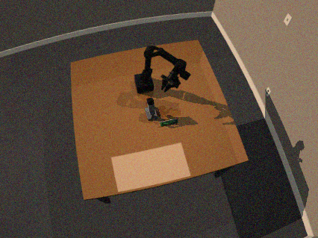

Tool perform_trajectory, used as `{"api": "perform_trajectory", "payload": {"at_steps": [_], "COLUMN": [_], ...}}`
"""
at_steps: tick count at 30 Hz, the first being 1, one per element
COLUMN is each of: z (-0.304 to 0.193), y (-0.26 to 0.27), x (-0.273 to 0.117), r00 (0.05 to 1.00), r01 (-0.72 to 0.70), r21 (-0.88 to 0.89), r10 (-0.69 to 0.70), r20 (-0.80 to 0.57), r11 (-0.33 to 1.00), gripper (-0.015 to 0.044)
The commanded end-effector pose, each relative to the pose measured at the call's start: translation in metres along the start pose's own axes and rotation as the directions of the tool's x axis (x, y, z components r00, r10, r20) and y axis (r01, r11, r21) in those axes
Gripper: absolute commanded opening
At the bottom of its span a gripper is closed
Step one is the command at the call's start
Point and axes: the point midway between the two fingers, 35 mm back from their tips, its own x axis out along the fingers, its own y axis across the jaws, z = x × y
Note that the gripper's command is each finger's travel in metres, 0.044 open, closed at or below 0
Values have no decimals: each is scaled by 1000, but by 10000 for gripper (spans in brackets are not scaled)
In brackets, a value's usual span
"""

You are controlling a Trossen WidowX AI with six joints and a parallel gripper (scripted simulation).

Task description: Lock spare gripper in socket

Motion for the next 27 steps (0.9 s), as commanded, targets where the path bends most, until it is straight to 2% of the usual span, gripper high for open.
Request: {"api": "perform_trajectory", "payload": {"at_steps": [1,6,9,13,16,22,27], "z": [15,20,33,56,65,83,85], "y": [-4,-8,-20,-48,-66,-108,-112], "x": [-11,-6,9,44,74,125,131], "r00": [1000,998,979,903,843,726,714], "r01": [-4,-53,-191,-391,-473,-498,-493], "r21": [2,-6,-30,-73,-107,-208,-218], "r10": [4,53,193,397,484,536,534], "r20": [31,35,62,162,233,431,453], "r11": [1000,999,981,918,875,842,843], "gripper": [180,180,180,180,180,180,180]}}
